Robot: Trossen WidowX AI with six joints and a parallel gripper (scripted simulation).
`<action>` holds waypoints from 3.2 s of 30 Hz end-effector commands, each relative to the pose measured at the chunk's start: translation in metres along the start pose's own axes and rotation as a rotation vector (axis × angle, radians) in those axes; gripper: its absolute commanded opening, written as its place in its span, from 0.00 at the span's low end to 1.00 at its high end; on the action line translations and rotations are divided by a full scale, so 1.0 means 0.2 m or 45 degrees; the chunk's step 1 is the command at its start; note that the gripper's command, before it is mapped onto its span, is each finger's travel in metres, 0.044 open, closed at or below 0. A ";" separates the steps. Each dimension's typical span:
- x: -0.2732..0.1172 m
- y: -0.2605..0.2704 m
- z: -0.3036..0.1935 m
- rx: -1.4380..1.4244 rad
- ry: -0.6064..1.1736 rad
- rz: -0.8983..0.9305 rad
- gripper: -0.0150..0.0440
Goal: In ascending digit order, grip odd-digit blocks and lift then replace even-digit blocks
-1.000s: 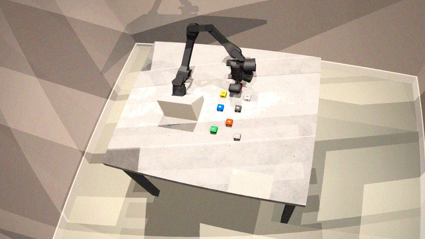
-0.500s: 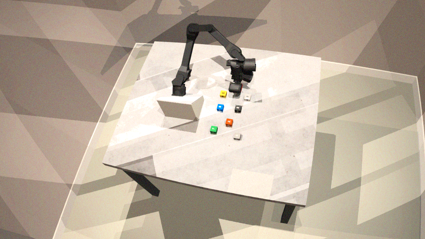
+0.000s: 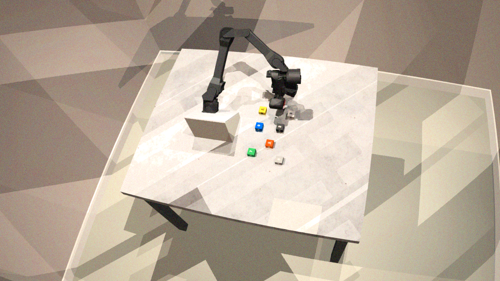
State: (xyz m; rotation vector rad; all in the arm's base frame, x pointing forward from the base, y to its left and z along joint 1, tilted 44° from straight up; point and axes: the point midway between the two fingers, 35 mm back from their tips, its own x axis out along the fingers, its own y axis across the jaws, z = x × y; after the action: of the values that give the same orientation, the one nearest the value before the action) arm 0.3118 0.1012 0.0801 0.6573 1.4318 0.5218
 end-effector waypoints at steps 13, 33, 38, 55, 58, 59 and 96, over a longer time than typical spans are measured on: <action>0.00 0.00 0.00 0.005 0.002 0.002 0.46; -0.07 0.00 0.00 0.005 0.002 0.001 0.46; -0.07 0.00 0.00 0.005 0.002 0.001 0.46; 0.00 0.00 0.00 0.005 0.002 0.002 0.46; 0.00 0.00 0.00 0.005 0.002 0.002 0.46; 0.00 0.00 0.00 0.005 0.002 0.002 0.46; -0.58 0.00 0.00 0.006 0.003 -0.005 0.46</action>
State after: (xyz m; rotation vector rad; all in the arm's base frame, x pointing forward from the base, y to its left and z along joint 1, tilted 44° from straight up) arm 0.3030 0.0219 0.1633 0.6656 1.4321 0.5151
